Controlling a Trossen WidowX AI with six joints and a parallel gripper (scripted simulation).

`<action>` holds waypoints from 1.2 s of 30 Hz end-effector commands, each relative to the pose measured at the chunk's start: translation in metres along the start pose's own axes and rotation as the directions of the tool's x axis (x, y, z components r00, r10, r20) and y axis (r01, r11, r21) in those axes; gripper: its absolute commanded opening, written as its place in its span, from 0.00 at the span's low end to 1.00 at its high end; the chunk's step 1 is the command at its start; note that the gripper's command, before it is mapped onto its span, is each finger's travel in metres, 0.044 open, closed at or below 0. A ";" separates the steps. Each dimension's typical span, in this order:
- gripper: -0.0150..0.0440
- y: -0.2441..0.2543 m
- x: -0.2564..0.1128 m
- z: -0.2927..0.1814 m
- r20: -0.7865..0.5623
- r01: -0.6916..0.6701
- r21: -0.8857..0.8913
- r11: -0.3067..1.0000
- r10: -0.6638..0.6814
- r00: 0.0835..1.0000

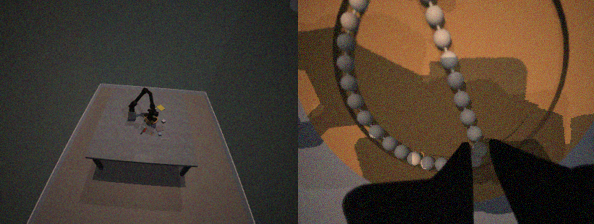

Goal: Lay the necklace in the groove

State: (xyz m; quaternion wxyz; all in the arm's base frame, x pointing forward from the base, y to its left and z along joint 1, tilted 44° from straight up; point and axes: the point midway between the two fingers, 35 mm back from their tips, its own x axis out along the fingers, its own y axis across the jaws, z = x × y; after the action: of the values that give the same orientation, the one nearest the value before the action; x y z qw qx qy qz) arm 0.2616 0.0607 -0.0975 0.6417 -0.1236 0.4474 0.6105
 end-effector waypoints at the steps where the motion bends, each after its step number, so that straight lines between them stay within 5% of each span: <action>1: 0.25 0.000 0.000 0.000 0.000 0.001 -0.001 1.000 -0.001 1.000; 36: 0.25 -0.009 -0.006 -0.010 0.002 -0.004 0.010 1.000 0.004 1.000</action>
State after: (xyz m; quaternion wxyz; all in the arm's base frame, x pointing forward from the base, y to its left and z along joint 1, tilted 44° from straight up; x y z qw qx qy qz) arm 0.2665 0.0507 -0.0974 0.6443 -0.1193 0.4478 0.6083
